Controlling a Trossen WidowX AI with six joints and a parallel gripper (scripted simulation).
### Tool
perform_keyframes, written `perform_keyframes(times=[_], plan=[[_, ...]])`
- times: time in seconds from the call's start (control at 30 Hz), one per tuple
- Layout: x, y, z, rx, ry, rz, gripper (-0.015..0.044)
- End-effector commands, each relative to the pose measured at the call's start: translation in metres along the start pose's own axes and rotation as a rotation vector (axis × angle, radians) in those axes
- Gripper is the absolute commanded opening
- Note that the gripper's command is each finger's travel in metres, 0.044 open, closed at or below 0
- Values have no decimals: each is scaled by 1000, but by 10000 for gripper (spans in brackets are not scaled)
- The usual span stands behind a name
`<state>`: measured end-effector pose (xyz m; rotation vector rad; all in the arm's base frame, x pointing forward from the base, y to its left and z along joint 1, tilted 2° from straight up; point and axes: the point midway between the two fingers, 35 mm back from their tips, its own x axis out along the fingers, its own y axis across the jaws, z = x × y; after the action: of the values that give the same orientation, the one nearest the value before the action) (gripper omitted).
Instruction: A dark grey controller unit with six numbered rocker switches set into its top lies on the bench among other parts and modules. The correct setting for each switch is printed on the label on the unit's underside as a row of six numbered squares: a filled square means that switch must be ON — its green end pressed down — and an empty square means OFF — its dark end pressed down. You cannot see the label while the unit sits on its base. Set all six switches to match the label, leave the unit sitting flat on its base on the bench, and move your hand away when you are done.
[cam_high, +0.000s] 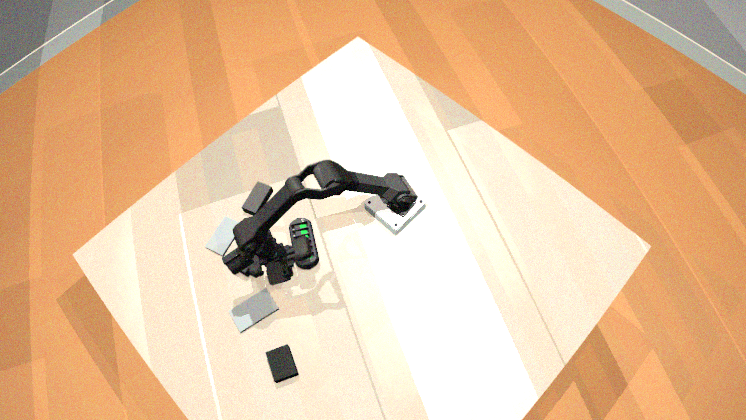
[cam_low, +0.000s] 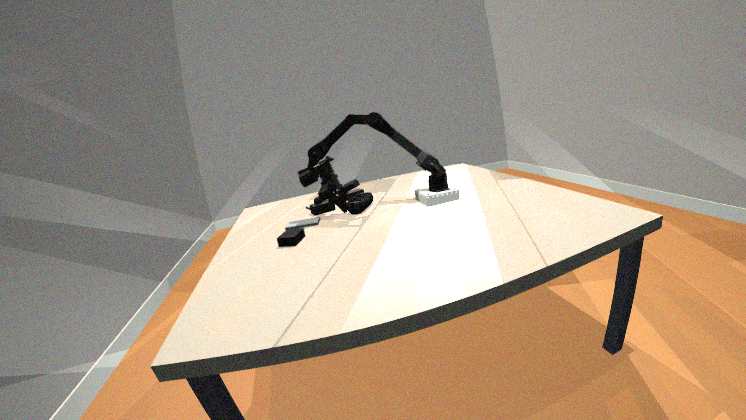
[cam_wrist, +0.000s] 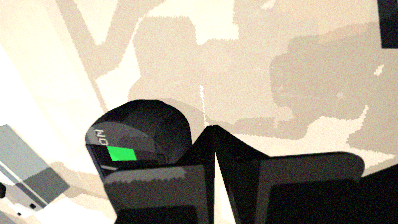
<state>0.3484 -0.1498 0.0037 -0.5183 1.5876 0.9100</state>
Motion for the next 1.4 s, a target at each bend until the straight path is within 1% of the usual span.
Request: perform_keyframes(times=[0.0,0.67,1.37], plan=[[0,2,0,-3,-3,-3,0],[2,10,0,-3,-3,-2,0],[10,33,0,-3,-3,0,0]])
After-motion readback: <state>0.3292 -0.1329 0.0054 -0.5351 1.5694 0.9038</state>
